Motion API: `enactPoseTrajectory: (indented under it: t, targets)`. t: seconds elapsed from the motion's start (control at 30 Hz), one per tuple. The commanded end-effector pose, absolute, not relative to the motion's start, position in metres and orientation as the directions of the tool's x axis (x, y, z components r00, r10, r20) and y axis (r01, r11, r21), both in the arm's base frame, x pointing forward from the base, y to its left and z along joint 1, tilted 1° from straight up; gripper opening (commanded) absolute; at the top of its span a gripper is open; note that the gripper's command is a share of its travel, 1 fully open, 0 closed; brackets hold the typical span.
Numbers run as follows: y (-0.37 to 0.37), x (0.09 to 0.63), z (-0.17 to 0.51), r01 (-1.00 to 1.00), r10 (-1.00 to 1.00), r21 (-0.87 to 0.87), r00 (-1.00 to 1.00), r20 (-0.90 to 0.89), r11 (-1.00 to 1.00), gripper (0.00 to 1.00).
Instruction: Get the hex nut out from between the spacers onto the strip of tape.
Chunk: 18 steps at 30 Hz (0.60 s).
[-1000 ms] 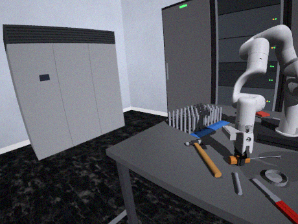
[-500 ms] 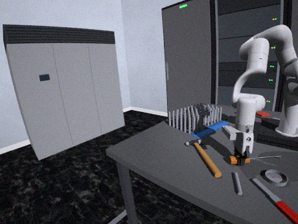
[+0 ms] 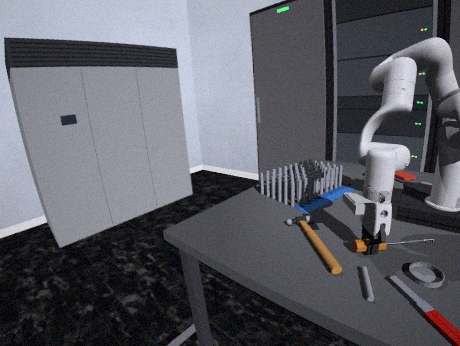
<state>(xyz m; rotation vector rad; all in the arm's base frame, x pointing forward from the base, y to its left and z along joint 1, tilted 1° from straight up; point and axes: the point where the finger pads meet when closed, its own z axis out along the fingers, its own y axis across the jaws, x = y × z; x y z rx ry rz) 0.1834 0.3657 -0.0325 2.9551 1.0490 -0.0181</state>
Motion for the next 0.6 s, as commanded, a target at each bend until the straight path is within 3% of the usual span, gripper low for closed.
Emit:
enactPoseTrajectory:
  t: [0.0, 0.57]
  targets:
    - [0.367, 0.184, -0.021, 0.631, 0.631, 0.000, 0.776, -0.009, -0.776, 0.00]
    - [0.368, 0.185, 0.044, 0.631, 0.631, 0.000, 0.776, -0.009, -0.776, 0.00]
